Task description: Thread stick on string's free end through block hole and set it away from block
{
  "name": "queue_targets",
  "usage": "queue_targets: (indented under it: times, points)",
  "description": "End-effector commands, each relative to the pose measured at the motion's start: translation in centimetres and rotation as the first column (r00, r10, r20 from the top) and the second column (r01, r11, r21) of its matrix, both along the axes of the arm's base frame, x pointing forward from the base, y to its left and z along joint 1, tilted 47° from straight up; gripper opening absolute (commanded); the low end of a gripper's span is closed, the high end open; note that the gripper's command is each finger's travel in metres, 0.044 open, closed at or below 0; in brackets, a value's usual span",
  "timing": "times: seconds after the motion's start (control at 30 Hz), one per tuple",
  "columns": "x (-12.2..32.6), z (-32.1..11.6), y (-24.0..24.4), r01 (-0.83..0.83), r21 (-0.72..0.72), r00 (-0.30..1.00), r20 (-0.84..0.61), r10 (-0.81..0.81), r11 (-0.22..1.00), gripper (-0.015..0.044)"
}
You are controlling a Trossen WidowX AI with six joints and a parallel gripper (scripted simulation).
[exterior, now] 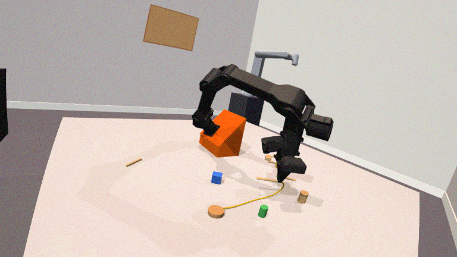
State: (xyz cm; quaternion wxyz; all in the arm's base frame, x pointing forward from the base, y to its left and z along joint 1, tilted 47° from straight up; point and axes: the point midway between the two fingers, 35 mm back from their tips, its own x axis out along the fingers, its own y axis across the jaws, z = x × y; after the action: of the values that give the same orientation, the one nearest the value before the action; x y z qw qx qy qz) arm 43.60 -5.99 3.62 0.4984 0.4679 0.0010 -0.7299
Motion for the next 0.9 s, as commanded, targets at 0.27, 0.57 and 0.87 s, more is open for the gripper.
queue_targets:
  times: [0.27,0.57,0.87]
  points:
    - [0.9,-1.2,0.8,0.007,0.005,1.000,-0.002,-0.007,1.000,0.0000]
    - [1.2,-1.6,1.0,0.004,0.009,1.000,0.001,-0.004,1.000,0.0000]
    - [0.7,-2.1,0.8,0.004,0.009,1.000,0.000,-0.004,1.000,0.0000]
